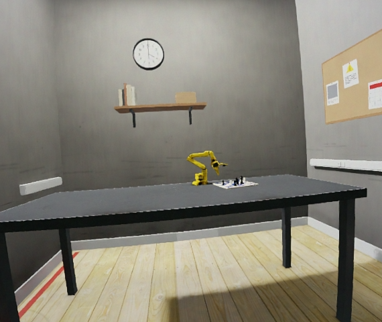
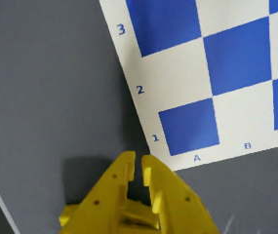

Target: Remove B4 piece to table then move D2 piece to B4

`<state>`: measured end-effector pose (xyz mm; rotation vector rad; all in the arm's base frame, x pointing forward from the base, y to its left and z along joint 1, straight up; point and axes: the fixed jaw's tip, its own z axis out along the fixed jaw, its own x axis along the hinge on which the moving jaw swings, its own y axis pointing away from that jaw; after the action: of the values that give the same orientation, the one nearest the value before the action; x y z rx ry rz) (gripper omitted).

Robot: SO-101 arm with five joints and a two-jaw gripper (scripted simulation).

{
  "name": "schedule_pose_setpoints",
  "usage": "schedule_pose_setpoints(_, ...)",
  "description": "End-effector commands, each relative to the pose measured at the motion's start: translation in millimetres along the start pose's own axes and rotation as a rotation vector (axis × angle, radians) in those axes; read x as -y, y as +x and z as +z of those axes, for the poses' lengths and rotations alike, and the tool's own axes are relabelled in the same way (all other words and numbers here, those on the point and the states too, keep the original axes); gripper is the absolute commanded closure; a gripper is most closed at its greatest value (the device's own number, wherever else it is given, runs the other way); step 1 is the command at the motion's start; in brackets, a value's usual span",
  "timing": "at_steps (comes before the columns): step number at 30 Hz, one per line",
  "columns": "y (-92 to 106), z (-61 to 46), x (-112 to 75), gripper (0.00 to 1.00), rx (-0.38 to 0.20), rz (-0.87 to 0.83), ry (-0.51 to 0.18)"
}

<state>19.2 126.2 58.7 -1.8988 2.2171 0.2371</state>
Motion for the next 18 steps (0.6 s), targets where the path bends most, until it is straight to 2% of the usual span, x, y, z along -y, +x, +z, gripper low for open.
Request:
schedule_pose_setpoints(1, 2.3, 13.4, -1.5, 1.0, 0.01, -0.012, -0.003)
schedule_pose_setpoints(9, 4.9, 23.5, -1.7, 1.0, 0.01, -0.012, -0.003)
schedule_pose_setpoints(18, 5.4, 25.0, -1.7, 1.0, 0.01, -0.012, -0.003)
